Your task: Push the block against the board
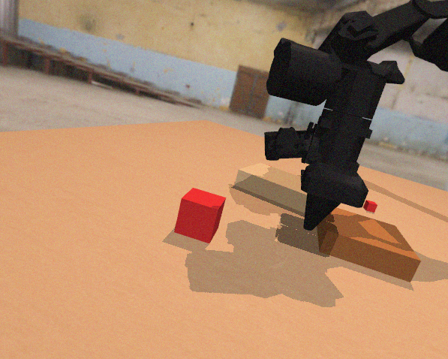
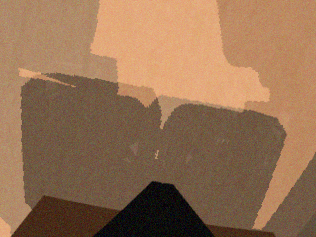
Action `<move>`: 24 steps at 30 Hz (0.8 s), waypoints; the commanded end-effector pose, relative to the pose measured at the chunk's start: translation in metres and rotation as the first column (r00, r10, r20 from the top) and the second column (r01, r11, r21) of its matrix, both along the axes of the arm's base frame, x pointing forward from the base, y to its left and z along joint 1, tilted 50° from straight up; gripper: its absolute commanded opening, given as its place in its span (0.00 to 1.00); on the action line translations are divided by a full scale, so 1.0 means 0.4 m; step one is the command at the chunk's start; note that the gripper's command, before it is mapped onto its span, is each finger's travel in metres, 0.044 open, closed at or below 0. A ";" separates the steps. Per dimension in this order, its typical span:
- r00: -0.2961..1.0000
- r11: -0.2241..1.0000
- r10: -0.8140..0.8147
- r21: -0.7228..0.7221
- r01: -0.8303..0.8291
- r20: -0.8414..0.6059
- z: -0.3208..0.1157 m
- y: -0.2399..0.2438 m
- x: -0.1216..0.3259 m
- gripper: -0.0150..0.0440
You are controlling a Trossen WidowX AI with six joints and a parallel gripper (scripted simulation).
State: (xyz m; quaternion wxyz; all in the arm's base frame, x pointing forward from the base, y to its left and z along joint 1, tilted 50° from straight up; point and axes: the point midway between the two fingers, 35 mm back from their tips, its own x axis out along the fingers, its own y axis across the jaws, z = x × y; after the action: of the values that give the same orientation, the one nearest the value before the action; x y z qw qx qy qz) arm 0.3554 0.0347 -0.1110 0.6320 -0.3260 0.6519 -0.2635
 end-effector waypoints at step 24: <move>1.000 1.000 -0.001 0.002 0.001 0.010 0.009 -0.001 -0.049 0.25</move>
State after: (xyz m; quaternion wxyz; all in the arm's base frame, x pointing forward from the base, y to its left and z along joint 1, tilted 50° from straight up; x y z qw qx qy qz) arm 0.3398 0.0349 -0.1079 0.6363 -0.3263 0.6470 -0.2646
